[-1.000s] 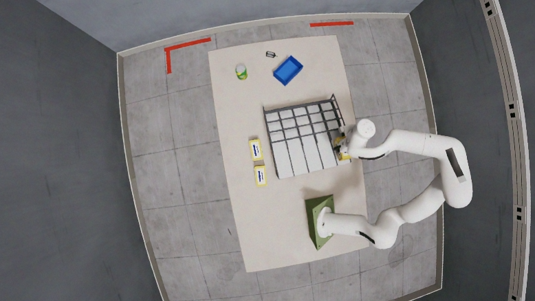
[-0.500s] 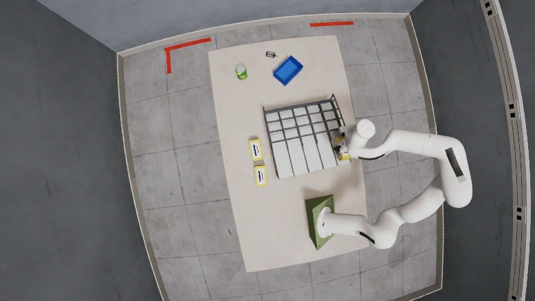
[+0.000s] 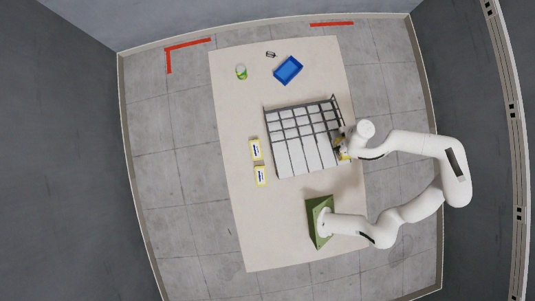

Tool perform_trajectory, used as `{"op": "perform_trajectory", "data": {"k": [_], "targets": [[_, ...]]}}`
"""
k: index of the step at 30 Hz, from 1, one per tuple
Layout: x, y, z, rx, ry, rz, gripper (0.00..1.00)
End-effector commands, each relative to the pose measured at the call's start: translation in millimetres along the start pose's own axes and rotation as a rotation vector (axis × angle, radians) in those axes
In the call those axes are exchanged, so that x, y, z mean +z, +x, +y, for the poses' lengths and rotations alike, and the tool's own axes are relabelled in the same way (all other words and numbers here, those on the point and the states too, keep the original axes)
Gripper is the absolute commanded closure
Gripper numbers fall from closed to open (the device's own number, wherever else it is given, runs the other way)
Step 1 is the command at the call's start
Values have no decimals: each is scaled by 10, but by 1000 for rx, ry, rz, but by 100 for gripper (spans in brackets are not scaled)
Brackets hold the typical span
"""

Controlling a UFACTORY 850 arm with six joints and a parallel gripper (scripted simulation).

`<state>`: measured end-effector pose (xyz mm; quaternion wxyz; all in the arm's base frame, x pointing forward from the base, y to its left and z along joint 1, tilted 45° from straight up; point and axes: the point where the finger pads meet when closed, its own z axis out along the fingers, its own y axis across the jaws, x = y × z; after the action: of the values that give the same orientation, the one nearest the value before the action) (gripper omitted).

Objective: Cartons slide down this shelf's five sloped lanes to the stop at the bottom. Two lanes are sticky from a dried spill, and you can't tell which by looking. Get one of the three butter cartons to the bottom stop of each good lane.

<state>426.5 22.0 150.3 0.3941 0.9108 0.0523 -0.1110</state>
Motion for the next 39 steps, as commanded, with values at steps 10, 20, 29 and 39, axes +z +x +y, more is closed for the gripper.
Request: {"op": "perform_trajectory", "data": {"k": [10,20,29,39], "targets": [[26,-1,0,1,0,1,100],[26,-1,0,1,0,1,100],[49,5,0,1,0,1,100],[69,2,1,1,0,1,100]]}}
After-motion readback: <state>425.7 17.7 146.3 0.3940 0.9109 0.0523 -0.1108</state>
